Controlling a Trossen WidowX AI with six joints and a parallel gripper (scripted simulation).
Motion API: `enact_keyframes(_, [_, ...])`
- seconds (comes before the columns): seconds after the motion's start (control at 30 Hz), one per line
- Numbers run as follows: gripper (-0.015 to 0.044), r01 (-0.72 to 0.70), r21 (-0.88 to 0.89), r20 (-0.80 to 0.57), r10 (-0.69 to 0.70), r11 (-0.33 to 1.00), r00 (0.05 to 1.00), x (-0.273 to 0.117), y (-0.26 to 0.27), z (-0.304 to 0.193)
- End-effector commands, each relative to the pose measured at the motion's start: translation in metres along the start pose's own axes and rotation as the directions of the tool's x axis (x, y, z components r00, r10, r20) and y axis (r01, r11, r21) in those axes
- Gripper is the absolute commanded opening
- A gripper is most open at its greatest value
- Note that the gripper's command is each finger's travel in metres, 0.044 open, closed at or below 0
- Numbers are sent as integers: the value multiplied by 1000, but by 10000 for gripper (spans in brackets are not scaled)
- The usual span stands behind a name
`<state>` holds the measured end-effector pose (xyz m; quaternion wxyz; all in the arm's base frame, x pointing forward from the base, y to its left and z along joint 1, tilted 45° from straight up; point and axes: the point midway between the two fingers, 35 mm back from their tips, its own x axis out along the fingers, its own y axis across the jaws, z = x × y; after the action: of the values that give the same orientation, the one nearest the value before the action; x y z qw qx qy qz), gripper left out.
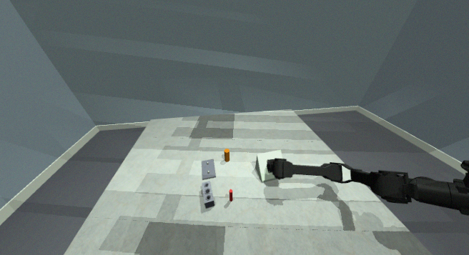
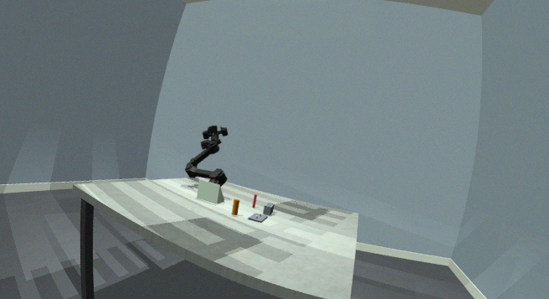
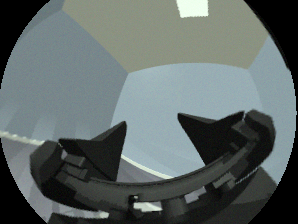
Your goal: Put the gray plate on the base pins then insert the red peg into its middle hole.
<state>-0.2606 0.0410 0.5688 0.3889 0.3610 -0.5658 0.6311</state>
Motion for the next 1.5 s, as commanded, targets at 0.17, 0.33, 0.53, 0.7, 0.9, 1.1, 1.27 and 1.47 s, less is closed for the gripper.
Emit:
enact_keyframes(0.17, [440, 176, -38, 1, -176, 984, 984, 5, -62, 6])
enact_keyframes(0.33, [440, 416, -83, 3, -417, 906, 909, -4, -150, 15])
enact_keyframes(0.53, [440, 628, -79, -7, -630, 774, 777, -36, -236, 25])
enact_keyframes(0.7, [440, 745, -98, -8, -749, 659, 662, -61, -287, 31])
enact_keyframes(0.9, [440, 901, -124, -19, -909, 415, 416, -127, -370, 42])
enact_keyframes(1.1, [440, 975, -162, -39, -989, 149, 145, -202, -429, 51])
enact_keyframes(1.27, [440, 978, -199, -60, -996, -59, -72, -263, -458, 57])
enact_keyframes(1.47, [440, 946, -206, -65, -961, -251, -269, -324, -476, 66])
